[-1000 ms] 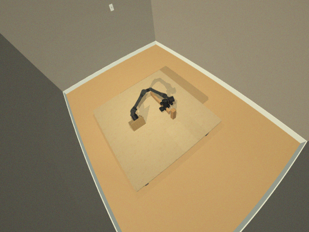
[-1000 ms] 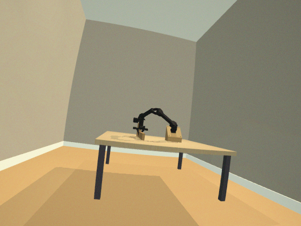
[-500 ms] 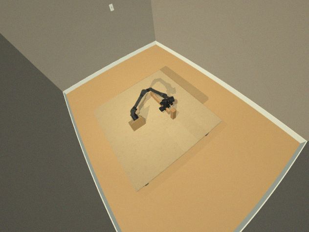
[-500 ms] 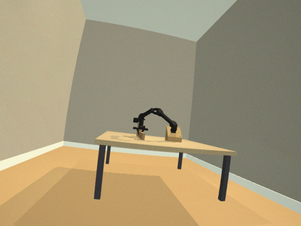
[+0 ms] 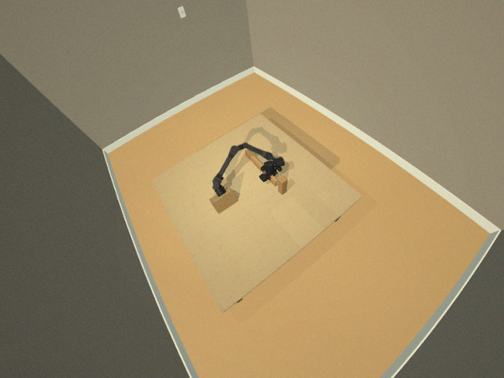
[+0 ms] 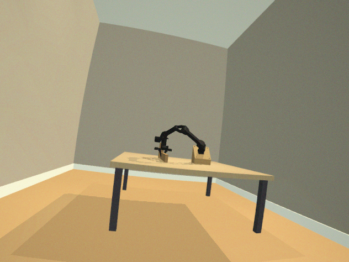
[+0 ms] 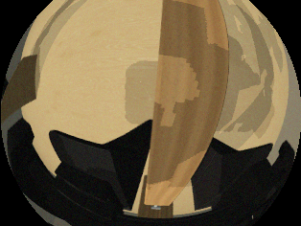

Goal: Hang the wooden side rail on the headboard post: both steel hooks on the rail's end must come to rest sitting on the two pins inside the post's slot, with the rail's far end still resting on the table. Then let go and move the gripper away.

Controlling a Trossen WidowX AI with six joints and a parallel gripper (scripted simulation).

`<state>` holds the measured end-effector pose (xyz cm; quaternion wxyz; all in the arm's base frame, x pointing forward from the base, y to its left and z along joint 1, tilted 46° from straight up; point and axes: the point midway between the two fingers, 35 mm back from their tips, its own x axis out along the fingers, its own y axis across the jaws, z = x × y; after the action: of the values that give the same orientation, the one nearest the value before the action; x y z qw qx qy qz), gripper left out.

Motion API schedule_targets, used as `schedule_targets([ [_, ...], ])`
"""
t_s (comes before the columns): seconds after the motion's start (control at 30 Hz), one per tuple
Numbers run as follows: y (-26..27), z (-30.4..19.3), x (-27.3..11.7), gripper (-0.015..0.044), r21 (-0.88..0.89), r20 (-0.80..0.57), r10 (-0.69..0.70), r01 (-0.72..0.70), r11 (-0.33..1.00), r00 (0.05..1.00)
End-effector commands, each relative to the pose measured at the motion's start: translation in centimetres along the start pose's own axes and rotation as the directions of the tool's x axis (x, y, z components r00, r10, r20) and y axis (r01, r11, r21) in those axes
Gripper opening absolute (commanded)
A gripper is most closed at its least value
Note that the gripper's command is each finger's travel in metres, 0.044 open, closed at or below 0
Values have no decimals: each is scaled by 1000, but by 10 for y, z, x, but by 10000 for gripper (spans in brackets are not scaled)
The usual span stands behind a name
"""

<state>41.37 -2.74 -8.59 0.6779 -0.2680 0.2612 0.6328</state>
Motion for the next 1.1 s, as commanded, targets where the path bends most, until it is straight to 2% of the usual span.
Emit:
schedule_targets([
  [0.0, -2, -1, -5, 0, -11, -3, -10, 10, 1000, 1000],
  [1.07, -2, -1, -10, 0, -11, -3, -10, 10, 1000, 1000],
])
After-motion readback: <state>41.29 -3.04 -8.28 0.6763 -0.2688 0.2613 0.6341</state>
